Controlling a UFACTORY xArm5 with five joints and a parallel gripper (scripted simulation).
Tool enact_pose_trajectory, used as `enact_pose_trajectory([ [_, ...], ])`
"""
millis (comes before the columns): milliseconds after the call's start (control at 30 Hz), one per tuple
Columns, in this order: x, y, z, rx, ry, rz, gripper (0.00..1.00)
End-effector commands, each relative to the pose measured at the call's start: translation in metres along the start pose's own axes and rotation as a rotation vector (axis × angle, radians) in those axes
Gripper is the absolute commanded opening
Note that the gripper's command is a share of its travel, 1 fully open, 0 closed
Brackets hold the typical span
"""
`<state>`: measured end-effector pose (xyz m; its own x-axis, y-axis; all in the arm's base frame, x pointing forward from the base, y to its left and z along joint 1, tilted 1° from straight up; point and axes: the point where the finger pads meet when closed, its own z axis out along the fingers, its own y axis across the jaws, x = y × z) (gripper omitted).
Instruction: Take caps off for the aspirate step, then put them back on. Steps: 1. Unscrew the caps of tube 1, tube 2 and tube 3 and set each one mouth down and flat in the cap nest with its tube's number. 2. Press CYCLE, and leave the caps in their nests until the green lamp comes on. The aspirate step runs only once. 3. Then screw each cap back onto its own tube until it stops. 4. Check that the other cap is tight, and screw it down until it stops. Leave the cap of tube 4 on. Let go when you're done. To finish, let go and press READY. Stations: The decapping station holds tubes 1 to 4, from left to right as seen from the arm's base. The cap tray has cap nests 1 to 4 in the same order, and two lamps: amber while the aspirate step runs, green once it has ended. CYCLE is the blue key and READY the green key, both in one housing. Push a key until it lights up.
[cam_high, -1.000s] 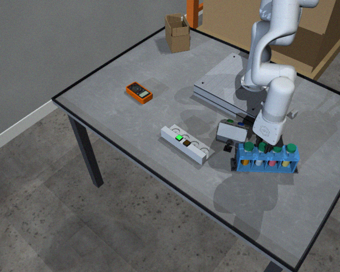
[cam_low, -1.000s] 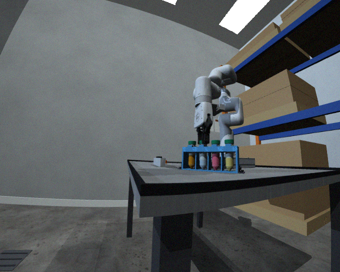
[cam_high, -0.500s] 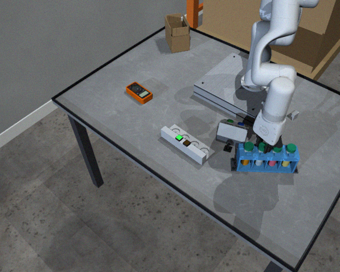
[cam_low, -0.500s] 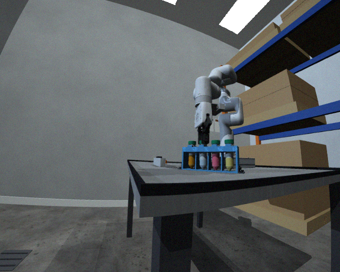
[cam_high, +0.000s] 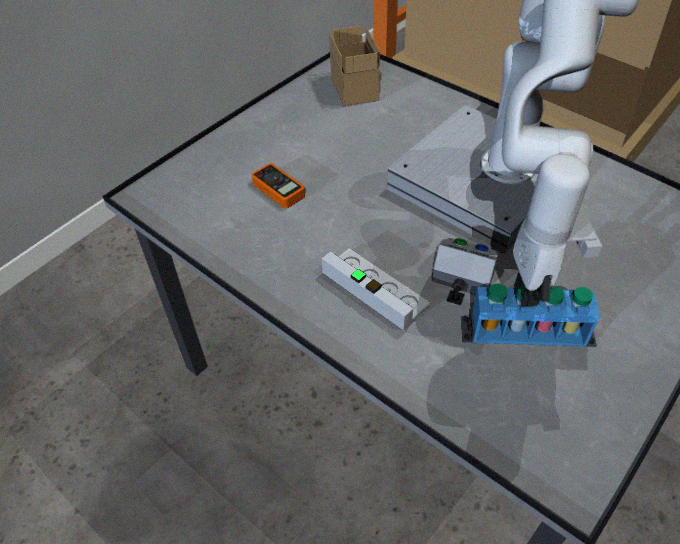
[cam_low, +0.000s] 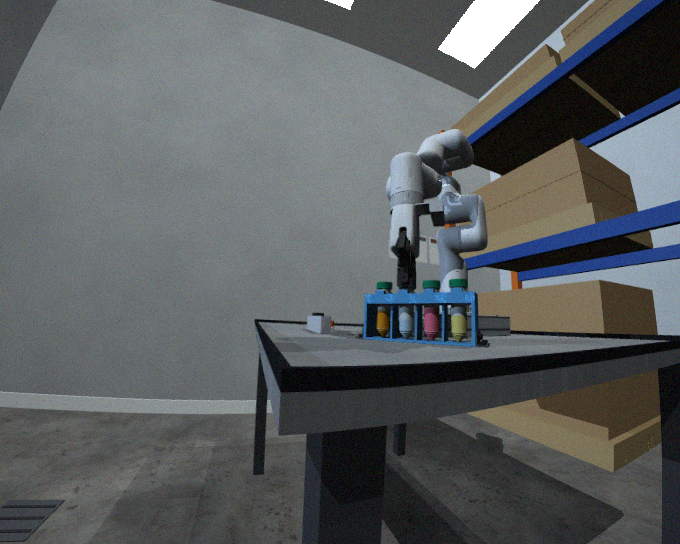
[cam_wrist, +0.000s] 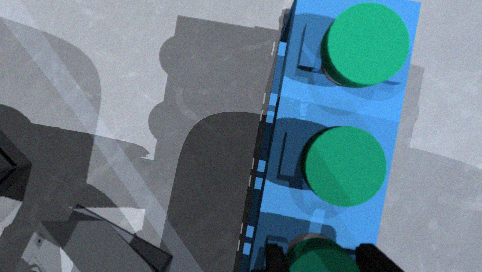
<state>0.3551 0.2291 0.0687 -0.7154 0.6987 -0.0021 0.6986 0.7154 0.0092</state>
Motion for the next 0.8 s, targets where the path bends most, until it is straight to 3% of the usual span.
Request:
enact_pose_trajectory([
  [0, -0.0003, 0.0011, -0.0008, -0.006, 0.012, 0.279, 0.00],
  [67, -0.0003, 0.0011, -0.0008, -0.006, 0.012, 0.279, 0.00],
  [567, -0.0002, 0.0012, -0.0002, -0.002, 0.013, 0.923, 0.00],
  [767, -0.0002, 0.0012, -0.0002, -0.002, 0.014, 0.960, 0.00],
])
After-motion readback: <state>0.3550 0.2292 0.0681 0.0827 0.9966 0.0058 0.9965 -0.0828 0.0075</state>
